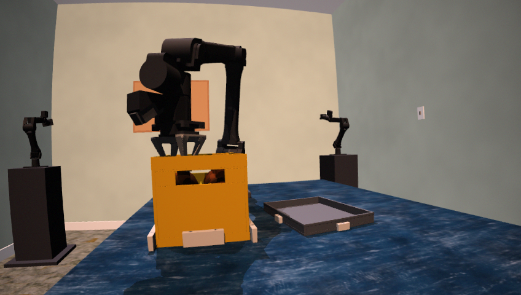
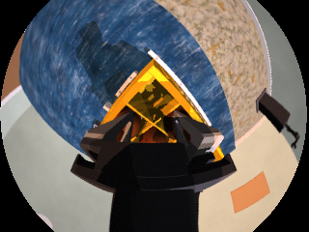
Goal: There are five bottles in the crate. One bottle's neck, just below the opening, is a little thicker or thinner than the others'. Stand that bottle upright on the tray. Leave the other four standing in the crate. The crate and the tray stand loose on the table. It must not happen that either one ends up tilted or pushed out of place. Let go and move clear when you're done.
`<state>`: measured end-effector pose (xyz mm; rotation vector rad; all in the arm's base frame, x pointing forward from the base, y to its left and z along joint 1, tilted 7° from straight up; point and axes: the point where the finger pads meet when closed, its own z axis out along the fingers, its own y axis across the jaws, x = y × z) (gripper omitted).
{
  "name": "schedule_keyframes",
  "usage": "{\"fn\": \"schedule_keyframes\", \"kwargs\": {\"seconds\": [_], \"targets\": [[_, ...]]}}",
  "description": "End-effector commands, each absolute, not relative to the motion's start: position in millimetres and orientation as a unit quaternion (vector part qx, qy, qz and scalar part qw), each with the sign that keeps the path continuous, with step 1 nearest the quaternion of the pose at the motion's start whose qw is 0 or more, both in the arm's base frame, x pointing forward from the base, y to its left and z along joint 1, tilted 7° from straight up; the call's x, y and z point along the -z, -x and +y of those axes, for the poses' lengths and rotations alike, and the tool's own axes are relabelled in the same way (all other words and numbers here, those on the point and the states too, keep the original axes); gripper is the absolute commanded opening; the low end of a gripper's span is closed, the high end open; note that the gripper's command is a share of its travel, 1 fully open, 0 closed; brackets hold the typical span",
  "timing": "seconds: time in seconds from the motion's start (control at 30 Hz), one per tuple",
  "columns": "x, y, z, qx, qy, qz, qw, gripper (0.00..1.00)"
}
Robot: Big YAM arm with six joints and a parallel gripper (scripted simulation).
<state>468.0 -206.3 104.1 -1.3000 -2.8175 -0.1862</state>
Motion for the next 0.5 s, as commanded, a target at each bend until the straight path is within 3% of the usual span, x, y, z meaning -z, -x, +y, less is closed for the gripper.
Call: {"fn": "schedule_keyframes", "kwargs": {"seconds": [0.0,0.47], "targets": [[-99,-475,-205,0.061,0.418,-0.906,0.015,0.61],[-149,-482,-220,0.060,0.418,-0.907,-0.015,0.61]]}}
